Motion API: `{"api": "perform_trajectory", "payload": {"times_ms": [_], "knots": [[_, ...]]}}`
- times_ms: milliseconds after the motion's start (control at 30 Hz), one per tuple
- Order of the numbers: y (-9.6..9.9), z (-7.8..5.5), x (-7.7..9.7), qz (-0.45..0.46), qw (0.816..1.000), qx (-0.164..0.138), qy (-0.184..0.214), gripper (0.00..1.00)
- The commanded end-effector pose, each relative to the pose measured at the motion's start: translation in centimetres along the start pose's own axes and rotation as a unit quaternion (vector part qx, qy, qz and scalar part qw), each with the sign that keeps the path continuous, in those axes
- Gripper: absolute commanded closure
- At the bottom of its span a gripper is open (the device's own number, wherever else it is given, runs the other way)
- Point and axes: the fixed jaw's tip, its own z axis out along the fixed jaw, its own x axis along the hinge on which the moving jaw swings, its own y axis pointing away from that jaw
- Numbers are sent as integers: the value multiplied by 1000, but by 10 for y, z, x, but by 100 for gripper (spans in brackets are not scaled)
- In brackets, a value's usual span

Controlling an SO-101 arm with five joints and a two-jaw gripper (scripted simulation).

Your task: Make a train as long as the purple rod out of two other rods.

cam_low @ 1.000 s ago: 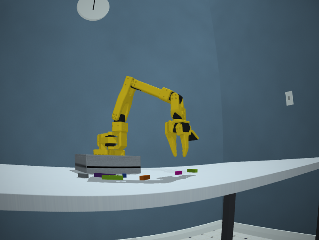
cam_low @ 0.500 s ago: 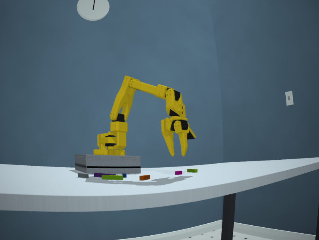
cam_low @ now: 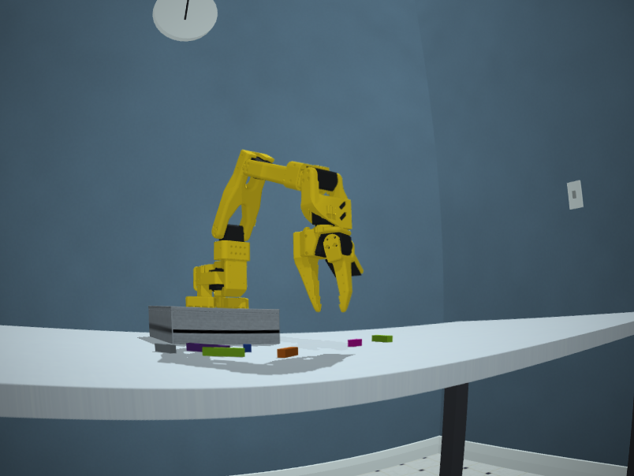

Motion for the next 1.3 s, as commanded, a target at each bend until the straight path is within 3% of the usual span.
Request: {"api": "perform_trajectory", "payload": {"times_ms": [0, 133, 500, 1267], "knots": [[5, 1, 21, -22, 1000, -10, -5, 82], [10, 2, 36, -41, 999, -10, -5, 82], [18, 3, 56, -63, 998, -10, -6, 81], [19, 3, 58, -66, 998, -10, -6, 81]]}}
